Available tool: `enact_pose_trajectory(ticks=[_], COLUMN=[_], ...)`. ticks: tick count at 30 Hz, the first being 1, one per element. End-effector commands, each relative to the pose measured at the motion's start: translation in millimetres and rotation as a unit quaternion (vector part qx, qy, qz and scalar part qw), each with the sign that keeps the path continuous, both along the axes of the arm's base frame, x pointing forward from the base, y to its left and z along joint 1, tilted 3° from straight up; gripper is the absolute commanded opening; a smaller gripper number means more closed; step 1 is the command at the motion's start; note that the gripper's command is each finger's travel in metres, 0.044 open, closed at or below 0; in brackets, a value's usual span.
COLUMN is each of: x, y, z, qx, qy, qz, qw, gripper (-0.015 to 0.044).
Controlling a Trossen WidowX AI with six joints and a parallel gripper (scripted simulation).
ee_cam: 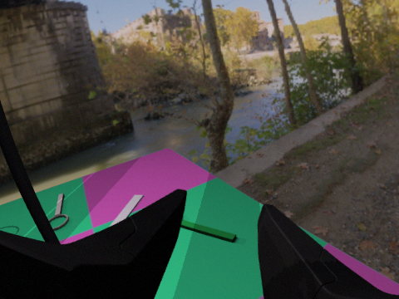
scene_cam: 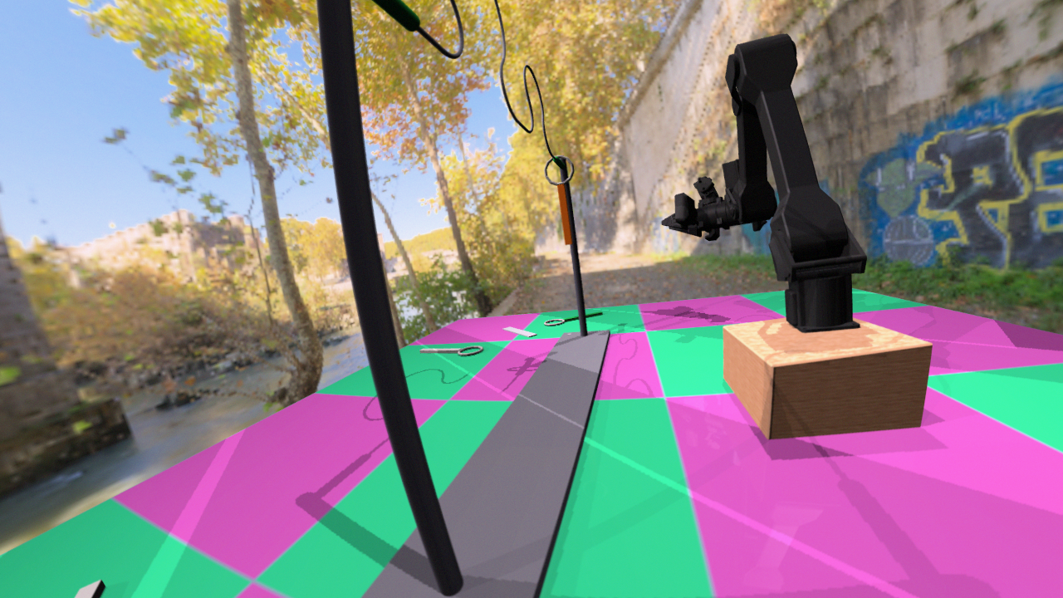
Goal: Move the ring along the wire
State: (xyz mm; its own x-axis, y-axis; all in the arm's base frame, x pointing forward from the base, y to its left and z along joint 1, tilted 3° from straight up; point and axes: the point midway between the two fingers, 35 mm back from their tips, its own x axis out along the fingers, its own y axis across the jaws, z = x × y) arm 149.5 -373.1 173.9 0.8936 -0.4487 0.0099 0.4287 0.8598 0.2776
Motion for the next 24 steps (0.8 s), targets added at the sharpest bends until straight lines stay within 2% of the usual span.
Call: enact_pose_trajectory(ticks=[1,5,11,19,24], x=[41.3,68.4,83.7,84.8,109.8], y=[47.9,100.9,174.1,176.2,177.3], z=[-25.3,-41.8,-58.0,-57.5,-33.0], qx=[-0.055,-0.116,-0.196,-0.198,-0.183], qy=[0.024,0.036,0.038,0.037,0.024], qz=[0.088,0.172,0.273,0.276,0.276], qw=[0.994,0.978,0.941,0.94,0.943], gripper=[0.016,0.016,0.016,0.016,0.016])
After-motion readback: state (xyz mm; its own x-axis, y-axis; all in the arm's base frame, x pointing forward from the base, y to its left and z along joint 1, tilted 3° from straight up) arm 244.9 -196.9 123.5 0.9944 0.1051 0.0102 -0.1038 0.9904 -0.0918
